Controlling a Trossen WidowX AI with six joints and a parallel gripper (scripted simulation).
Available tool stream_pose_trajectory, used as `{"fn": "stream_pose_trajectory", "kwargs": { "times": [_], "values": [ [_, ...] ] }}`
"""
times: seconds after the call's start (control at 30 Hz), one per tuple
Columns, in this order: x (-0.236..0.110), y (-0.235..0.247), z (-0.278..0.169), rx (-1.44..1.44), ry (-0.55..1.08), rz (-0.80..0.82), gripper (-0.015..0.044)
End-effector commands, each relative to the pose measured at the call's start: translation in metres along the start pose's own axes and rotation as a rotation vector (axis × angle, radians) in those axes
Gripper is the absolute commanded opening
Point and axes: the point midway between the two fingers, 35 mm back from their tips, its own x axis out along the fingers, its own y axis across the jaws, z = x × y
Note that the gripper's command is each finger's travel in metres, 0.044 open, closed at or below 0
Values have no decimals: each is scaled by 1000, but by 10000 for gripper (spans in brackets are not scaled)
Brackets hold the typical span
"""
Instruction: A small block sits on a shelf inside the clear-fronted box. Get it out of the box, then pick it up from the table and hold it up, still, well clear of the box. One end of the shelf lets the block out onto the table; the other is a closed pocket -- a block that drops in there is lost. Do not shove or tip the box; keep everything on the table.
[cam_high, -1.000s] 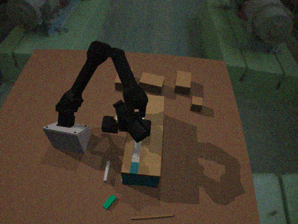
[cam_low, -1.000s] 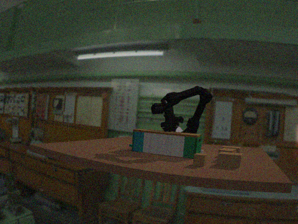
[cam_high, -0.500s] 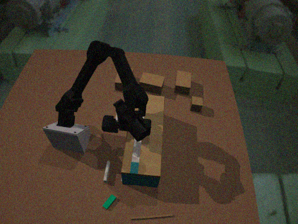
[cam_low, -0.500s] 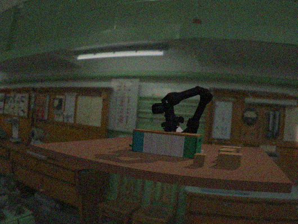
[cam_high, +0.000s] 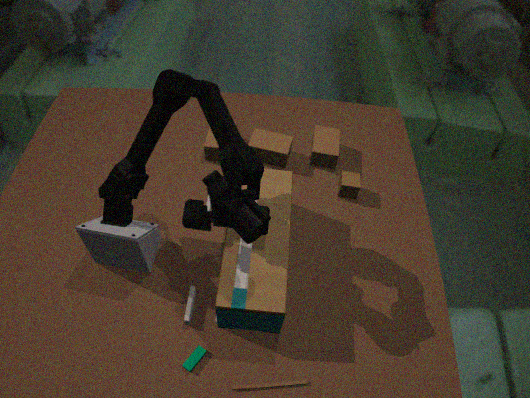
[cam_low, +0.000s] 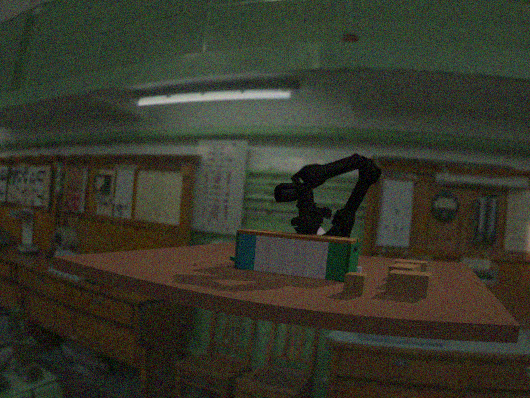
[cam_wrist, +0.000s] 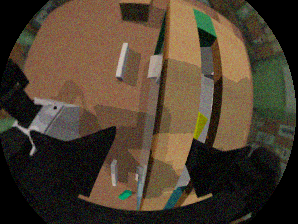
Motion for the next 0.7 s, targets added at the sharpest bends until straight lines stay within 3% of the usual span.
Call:
{"fn": "stream_pose_trajectory", "kwargs": {
  "times": [0.0, 0.67],
  "values": [
    [2, 1, 5, 5, -5, 0, 400],
    [2, 1, 3, 5, -5, 0, 400]
  ]
}}
